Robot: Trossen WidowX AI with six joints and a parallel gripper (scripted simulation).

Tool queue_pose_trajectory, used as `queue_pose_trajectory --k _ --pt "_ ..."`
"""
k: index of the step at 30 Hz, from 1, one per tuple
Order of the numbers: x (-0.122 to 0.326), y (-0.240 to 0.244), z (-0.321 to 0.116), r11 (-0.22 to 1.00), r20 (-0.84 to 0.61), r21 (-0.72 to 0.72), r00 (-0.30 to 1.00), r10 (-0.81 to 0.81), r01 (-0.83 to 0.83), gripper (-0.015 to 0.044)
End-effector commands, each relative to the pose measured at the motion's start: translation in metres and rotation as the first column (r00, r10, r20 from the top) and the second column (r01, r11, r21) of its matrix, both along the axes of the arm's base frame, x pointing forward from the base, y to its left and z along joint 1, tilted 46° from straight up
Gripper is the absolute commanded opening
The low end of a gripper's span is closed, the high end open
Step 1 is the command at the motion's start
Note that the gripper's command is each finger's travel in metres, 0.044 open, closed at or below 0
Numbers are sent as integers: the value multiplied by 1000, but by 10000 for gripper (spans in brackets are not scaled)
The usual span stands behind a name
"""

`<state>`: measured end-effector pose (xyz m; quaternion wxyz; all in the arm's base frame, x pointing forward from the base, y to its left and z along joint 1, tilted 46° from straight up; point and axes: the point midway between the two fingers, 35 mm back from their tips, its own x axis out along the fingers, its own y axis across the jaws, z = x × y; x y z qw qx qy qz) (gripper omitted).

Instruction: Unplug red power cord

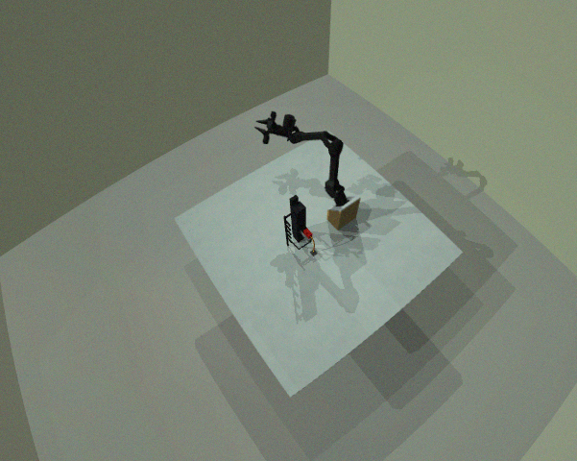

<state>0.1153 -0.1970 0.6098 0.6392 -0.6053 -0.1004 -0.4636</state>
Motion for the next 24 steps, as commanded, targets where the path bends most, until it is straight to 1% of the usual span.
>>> queue_pose_trajectory --k 1,7,13,18,24 --pt "28 -25 -18 985 20 144 996 91 -93 160" --pt "82 -53 -56 910 35 360 977 209 -208 160" --pt "147 -62 -106 778 29 563 948 316 -277 160" --pt "207 -51 -156 640 2 716 916 400 -281 160" --pt "267 -17 -219 487 -58 846 870 490 -218 160"
